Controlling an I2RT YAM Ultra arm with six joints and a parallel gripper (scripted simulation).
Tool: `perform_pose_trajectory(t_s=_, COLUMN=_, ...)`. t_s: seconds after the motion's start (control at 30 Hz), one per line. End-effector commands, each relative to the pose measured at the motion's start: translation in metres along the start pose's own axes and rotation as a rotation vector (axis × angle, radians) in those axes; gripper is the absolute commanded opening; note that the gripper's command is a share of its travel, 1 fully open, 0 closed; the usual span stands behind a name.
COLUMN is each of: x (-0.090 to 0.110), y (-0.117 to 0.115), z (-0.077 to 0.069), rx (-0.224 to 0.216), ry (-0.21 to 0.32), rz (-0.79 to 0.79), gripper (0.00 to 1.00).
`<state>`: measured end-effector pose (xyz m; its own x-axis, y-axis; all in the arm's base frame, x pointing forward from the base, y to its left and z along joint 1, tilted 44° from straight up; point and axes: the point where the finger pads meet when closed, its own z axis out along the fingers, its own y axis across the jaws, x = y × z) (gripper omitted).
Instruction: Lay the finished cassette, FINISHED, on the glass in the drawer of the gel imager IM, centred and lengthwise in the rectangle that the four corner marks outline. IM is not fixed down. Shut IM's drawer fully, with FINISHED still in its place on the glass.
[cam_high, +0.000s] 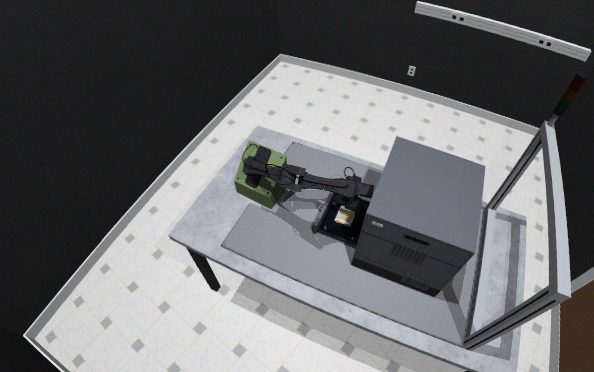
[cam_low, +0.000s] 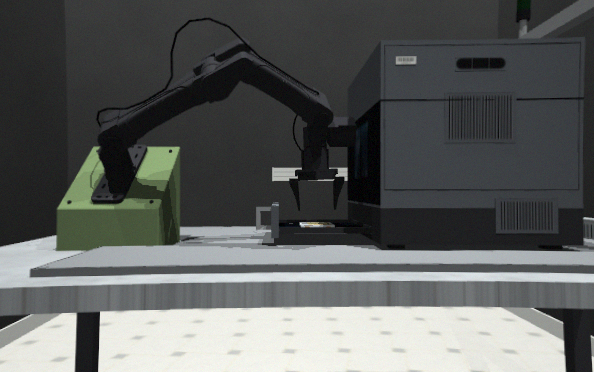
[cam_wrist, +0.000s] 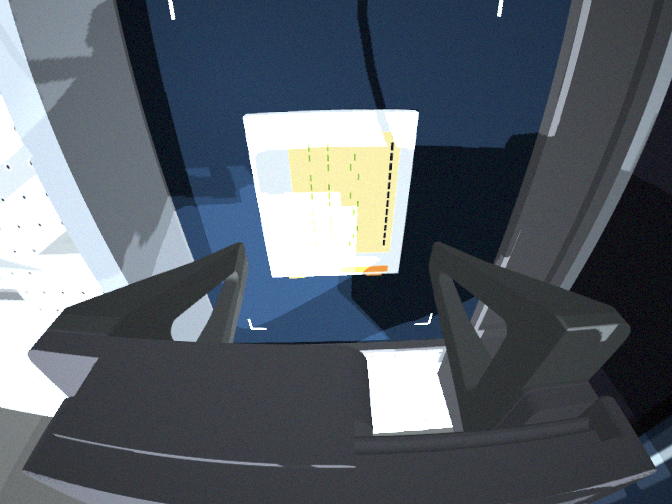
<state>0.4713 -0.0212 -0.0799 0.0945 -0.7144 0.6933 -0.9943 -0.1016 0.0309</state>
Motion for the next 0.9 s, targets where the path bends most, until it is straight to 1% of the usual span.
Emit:
perform_pose_trajectory(t_s=0.0, x=-0.002, y=-0.01, z=-0.032, rx=0.044, ry=-0.023, rz=0.01, gripper=0.91)
perform_pose_trajectory(t_s=0.1, x=-0.004, y=-0.009, z=-0.034, rx=0.04, ry=-0.022, rz=0.007, gripper=0.91)
perform_pose_trajectory(t_s=0.2, x=-0.003, y=-0.009, z=-0.04, rx=0.043, ry=-0.023, rz=0.009, gripper=0.91)
perform_pose_trajectory(t_s=0.27, x=-0.003, y=-0.009, z=-0.04, rx=0.043, ry=-0.023, rz=0.009, gripper=0.91)
perform_pose_trajectory(t_s=0.3, x=-0.005, y=-0.008, z=-0.038, rx=0.036, ry=-0.021, rz=0.003, gripper=0.91)
perform_pose_trajectory(t_s=0.43, x=-0.002, y=-0.009, z=-0.047, rx=0.044, ry=-0.023, rz=0.01, gripper=0.91)
perform_pose_trajectory(t_s=0.73, x=-0.003, y=-0.008, z=-0.057, rx=0.042, ry=-0.023, rz=0.009, gripper=0.91)
perform_pose_trajectory(t_s=0.87, x=-0.003, y=-0.008, z=-0.057, rx=0.041, ry=-0.023, rz=0.008, gripper=0.91)
